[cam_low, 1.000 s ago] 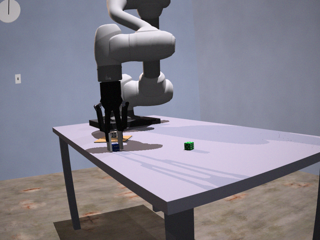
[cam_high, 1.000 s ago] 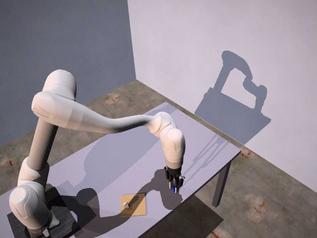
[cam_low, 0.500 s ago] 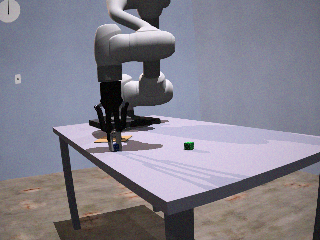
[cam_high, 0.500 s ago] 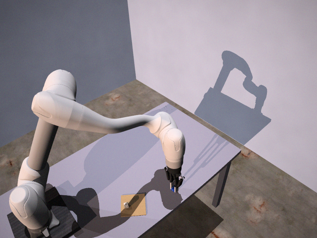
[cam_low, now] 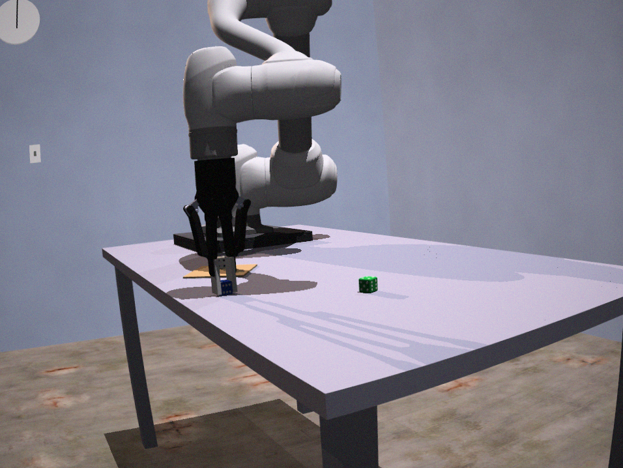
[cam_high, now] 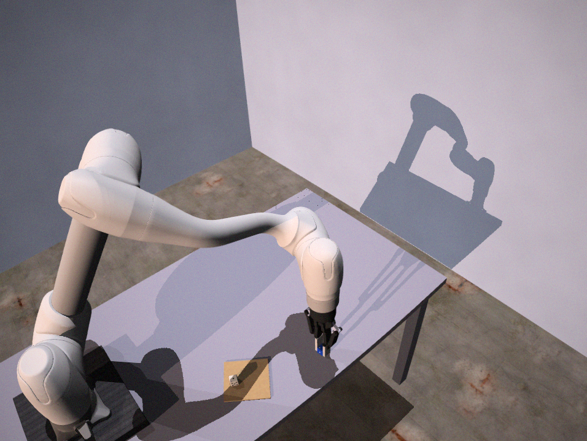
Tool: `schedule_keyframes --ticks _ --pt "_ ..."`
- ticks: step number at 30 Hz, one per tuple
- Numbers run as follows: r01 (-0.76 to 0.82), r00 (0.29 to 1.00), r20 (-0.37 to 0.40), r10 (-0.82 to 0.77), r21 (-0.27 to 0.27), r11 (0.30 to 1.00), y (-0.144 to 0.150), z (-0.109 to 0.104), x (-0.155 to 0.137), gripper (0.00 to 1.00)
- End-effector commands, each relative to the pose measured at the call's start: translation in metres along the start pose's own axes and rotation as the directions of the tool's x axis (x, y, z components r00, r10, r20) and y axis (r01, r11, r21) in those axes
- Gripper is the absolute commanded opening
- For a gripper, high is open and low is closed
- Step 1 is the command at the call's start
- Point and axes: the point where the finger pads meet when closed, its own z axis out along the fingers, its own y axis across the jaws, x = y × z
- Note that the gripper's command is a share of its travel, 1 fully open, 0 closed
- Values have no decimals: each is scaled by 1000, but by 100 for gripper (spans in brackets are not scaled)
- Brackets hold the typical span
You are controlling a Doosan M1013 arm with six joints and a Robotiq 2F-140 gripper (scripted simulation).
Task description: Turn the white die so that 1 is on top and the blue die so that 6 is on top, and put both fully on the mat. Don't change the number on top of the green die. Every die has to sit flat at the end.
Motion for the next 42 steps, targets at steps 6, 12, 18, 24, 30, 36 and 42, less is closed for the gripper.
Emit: schedule_keyframes --ticks 6,12,18,24,30,36,42 --pt "0 1000 0 0 0 1000 0 0 0 21" --pt "0 1000 0 0 0 1000 0 -10 0 21" --pt "0 1000 0 0 0 1000 0 -48 0 21" --pt "0 1000 0 0 0 1000 0 -78 0 21" --pt "0 1000 0 0 0 1000 0 -100 0 21" --pt "0 1000 0 0 0 1000 0 -100 0 21" --pt "3 1000 0 -3 0 1000 0 -99 0 21"
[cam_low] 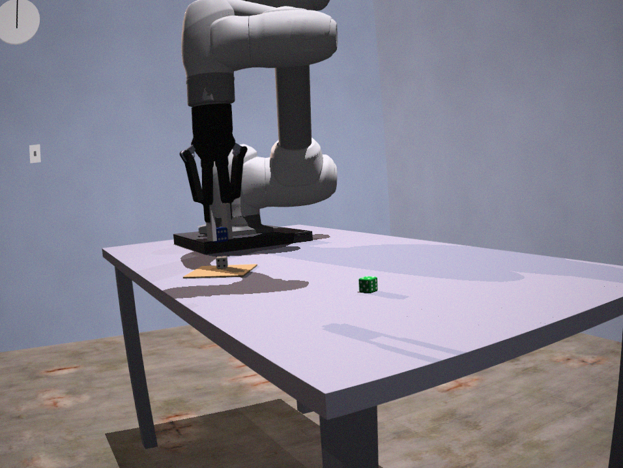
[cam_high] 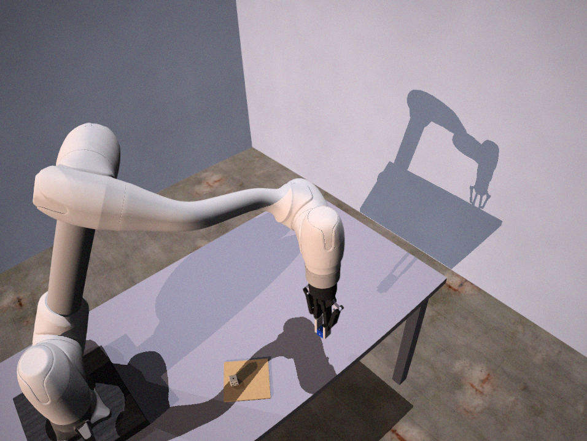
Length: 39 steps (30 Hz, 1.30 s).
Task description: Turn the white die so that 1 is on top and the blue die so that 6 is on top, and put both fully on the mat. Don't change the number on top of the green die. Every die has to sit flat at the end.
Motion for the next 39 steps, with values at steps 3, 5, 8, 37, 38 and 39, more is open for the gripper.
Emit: schedule_keyframes --ticks 3,5,8,37,38,39 --pt "21 1000 0 -21 0 1000 0 7 -4 21" --pt "32 999 0 -32 0 999 0 11 -7 21" --pt "35 999 1 -35 0 999 1 12 -7 21" --pt "33 772 635 -27 2 999 -1 17 6 21" --pt "38 754 656 -26 -4 999 1 19 7 21" --pt "38 749 662 -26 -5 999 1 19 7 21"
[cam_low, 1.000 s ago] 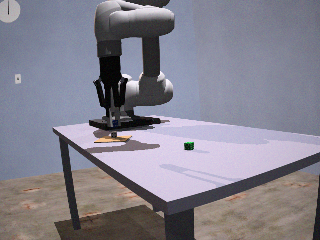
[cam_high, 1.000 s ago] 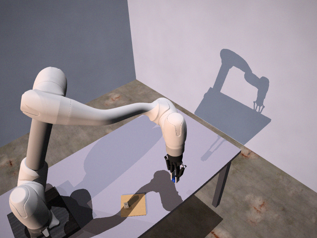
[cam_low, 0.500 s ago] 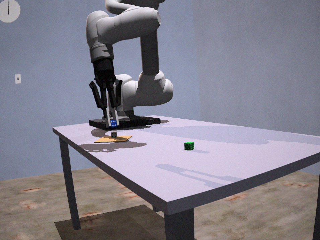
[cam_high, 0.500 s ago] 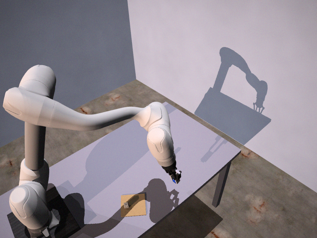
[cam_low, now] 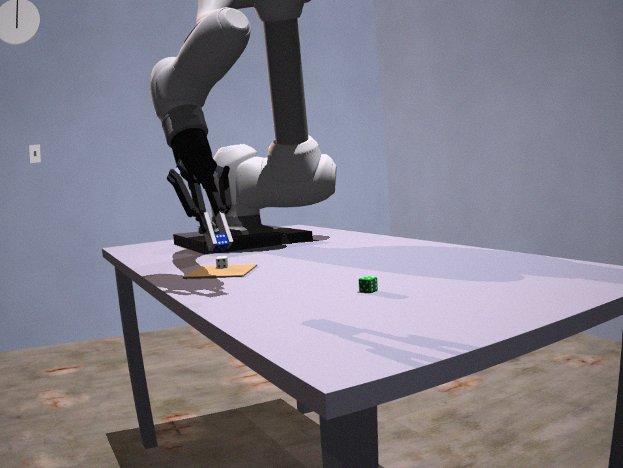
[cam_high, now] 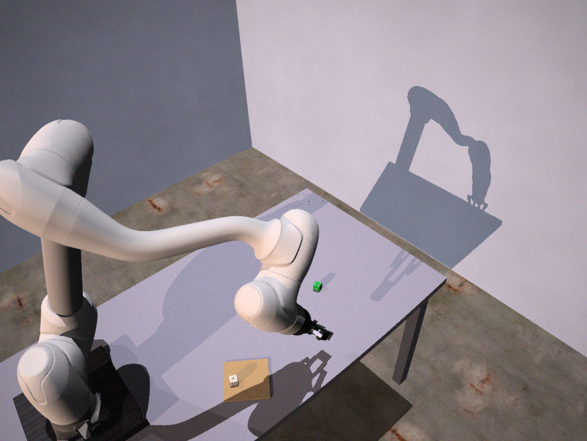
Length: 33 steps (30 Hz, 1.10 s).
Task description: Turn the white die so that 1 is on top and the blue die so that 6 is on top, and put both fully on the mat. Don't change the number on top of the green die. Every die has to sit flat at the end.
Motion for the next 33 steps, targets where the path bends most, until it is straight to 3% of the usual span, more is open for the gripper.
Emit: schedule_keyframes --ticks 1,9,12,15,20,33 --pt "18 986 168 -10 -42 999 6 2 3 21" --pt "18 954 301 -5 -41 999 5 1 6 21" --pt "18 950 312 -4 -40 999 5 1 6 21" --pt "18 918 396 -1 -38 999 4 1 8 21" --pt "17 884 468 2 -37 999 4 1 10 21" --pt "17 877 480 2 -34 999 3 4 13 21"
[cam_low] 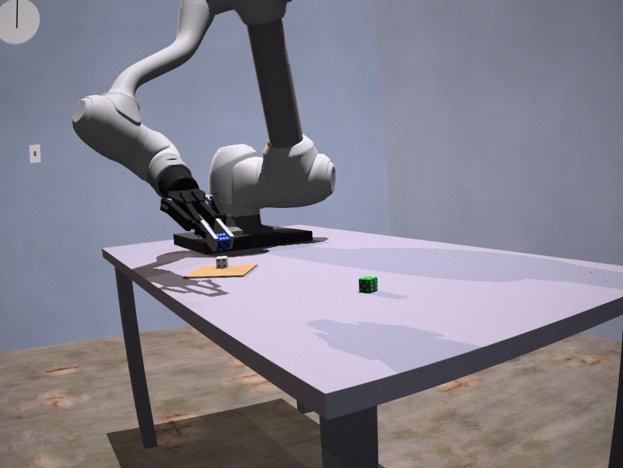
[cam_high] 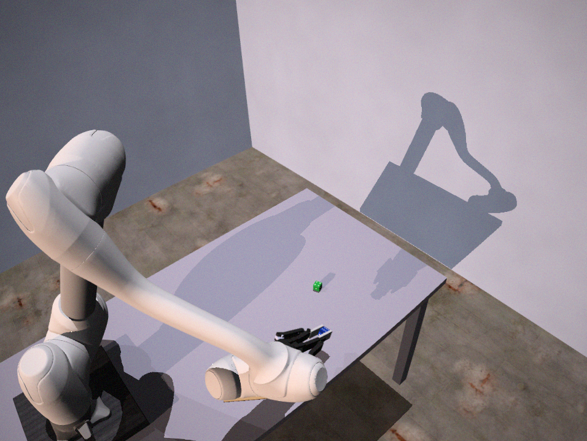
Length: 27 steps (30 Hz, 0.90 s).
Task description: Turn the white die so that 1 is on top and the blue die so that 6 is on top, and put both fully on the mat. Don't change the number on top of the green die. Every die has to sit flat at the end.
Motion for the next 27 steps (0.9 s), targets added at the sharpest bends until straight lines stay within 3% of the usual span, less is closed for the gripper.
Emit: schedule_keyframes --ticks 1,27 --pt "0 1000 1 0 0 1000 0 2 3 21" --pt "0 1000 1 0 0 1000 0 33 62 21"
